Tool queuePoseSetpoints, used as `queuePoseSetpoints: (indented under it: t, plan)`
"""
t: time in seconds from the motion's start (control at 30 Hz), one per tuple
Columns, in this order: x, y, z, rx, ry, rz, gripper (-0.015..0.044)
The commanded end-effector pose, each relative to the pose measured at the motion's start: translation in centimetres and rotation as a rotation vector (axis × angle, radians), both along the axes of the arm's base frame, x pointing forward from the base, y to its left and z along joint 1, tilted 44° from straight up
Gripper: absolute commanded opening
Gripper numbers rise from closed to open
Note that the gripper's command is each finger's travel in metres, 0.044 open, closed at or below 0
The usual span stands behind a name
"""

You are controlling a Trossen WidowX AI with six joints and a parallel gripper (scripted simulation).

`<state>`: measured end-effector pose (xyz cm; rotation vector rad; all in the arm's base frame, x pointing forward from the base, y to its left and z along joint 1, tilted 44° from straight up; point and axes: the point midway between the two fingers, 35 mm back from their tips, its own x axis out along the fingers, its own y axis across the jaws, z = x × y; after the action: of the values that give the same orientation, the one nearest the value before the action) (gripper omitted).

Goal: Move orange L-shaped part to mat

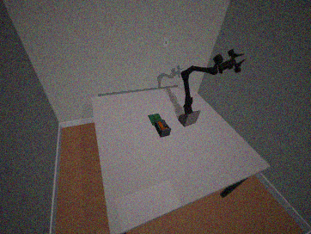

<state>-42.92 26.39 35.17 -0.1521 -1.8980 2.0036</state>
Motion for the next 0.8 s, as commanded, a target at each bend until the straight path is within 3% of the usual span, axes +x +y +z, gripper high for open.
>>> queuePoseSetpoints:
  t: [0.0,0.27,0.43,0.77]
  plan:
    - [2.8,5.7,-4.4,-0.215,-0.066,-0.14,0.018]
    - [10.9,13.9,-11.5,-0.579,-0.106,-0.426,0.018]
    - [18.1,18.3,-16.1,-0.833,-0.069,-0.67,0.018]
    - [34.4,21.0,-25.0,-1.33,0.15,-1.219,0.018]
